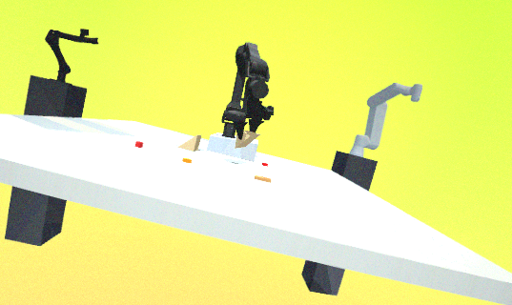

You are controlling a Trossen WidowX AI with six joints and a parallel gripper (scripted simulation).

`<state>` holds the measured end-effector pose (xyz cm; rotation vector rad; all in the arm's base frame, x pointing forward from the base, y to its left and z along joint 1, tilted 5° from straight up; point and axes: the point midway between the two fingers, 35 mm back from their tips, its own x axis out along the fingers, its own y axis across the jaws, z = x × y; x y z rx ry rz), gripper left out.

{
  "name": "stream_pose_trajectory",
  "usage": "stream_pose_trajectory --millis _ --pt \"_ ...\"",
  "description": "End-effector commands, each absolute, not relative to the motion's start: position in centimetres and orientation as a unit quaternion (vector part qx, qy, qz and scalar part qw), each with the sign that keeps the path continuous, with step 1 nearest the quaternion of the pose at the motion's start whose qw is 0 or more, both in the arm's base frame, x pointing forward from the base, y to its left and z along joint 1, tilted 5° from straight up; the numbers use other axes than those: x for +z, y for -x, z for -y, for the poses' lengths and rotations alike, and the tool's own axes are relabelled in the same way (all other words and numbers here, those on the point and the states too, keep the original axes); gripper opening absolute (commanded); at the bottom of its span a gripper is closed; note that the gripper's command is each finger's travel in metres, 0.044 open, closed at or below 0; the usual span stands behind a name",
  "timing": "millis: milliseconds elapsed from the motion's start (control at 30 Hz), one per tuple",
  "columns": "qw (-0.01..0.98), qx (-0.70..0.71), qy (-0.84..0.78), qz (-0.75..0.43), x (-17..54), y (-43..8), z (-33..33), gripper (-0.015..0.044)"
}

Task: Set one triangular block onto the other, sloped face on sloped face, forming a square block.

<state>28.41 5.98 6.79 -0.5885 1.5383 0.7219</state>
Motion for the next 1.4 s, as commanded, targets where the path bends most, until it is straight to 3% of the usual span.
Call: stream_pose_trajectory --millis 0,400,733,1367 --pt "0.612 0.345 0.319 -0.636 7.3 -28.5 -6.2 0.0000" --pt "0.551 0.412 0.471 -0.552 7.8 -28.6 -6.5 0.0000" --pt "0.547 0.415 0.479 -0.547 7.9 -28.6 -6.4 0.0000" --pt "0.546 0.416 0.477 -0.549 10.0 -28.4 2.5 0.0000"
